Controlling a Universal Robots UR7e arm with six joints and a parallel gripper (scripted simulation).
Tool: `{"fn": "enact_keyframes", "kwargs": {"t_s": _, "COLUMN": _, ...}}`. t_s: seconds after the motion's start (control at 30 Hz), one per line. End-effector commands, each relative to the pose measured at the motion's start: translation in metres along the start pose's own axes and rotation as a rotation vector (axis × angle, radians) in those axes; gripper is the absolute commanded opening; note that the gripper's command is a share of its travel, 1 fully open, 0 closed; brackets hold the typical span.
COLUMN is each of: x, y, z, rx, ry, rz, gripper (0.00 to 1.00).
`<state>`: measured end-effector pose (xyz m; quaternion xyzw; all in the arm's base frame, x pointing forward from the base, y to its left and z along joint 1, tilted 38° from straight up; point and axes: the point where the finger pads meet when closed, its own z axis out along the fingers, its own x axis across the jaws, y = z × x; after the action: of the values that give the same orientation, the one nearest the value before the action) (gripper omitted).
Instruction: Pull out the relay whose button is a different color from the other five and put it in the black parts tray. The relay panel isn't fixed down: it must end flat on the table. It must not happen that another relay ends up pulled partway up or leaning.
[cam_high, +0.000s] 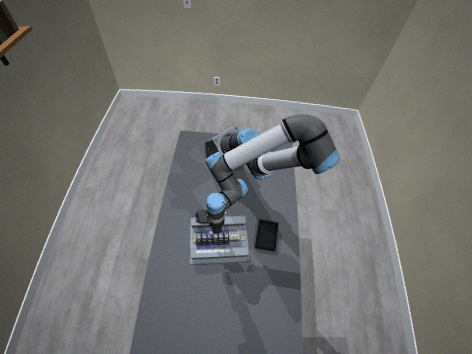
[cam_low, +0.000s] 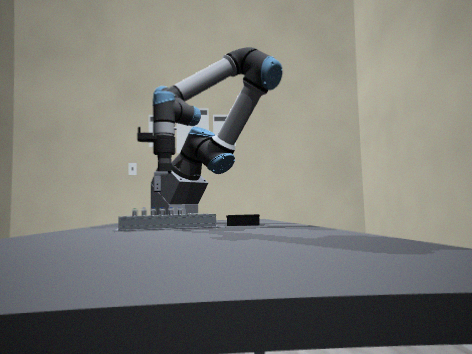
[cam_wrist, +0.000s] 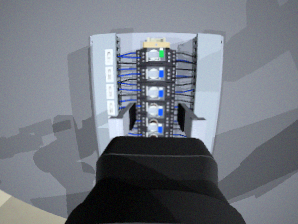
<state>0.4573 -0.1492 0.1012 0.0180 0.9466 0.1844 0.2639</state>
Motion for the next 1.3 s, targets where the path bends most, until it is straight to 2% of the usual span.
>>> {"fn": "enact_keyframes", "kwargs": {"t_s": 0.0, "x": 0.0, "y": 0.029, "z": -0.001, "rx": 0.002, "ry": -0.001, "rz": 0.0, "gripper": 0.98}}
{"fn": "enact_keyframes", "kwargs": {"t_s": 0.13, "x": 0.0, "y": 0.048, "z": -0.001, "rx": 0.002, "ry": -0.001, "rz": 0.0, "gripper": 0.98}}
{"fn": "enact_keyframes", "kwargs": {"t_s": 0.27, "x": 0.0, "y": 0.056, "z": -0.001, "rx": 0.002, "ry": -0.001, "rz": 0.0, "gripper": 0.98}}
{"fn": "enact_keyframes", "kwargs": {"t_s": 1.27, "x": 0.0, "y": 0.057, "z": -0.001, "rx": 0.002, "ry": -0.001, "rz": 0.0, "gripper": 0.98}}
